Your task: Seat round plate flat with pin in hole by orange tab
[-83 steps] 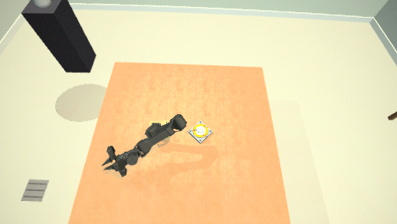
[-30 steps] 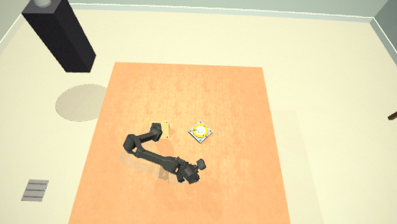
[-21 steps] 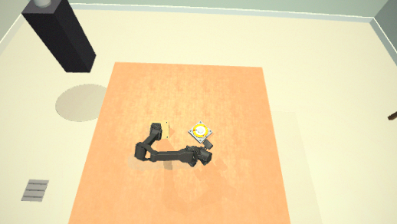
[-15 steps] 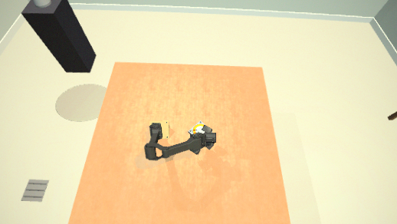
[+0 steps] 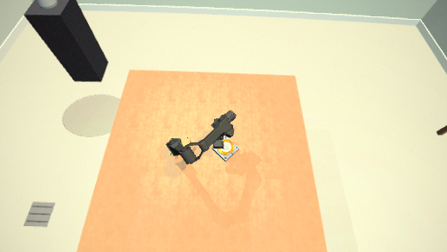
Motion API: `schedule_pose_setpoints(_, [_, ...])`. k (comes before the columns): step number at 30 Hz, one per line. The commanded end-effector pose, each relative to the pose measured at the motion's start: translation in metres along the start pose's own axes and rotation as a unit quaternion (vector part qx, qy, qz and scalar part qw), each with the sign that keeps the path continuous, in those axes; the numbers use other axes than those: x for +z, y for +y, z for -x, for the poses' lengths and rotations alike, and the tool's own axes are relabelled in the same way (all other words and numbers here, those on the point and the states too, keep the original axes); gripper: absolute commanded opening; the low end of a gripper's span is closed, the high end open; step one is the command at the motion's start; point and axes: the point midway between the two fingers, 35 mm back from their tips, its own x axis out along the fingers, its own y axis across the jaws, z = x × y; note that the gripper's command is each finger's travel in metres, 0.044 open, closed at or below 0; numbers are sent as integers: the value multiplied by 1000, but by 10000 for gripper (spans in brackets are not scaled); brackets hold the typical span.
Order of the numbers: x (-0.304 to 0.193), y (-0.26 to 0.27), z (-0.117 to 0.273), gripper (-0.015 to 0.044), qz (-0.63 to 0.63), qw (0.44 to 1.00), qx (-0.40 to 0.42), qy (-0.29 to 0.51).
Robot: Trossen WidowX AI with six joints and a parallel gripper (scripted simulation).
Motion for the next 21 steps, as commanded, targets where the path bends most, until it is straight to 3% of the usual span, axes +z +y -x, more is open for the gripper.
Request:
schedule_pose_setpoints(1, [1, 0, 1, 0, 1, 1000, -8, -2])
schedule_pose_setpoints(12, [1, -2, -46, 0, 1, 1000, -10, -2])
schedule_pose_setpoints(21, [-1, -8, -46, 0, 1, 1000, -10, -2])
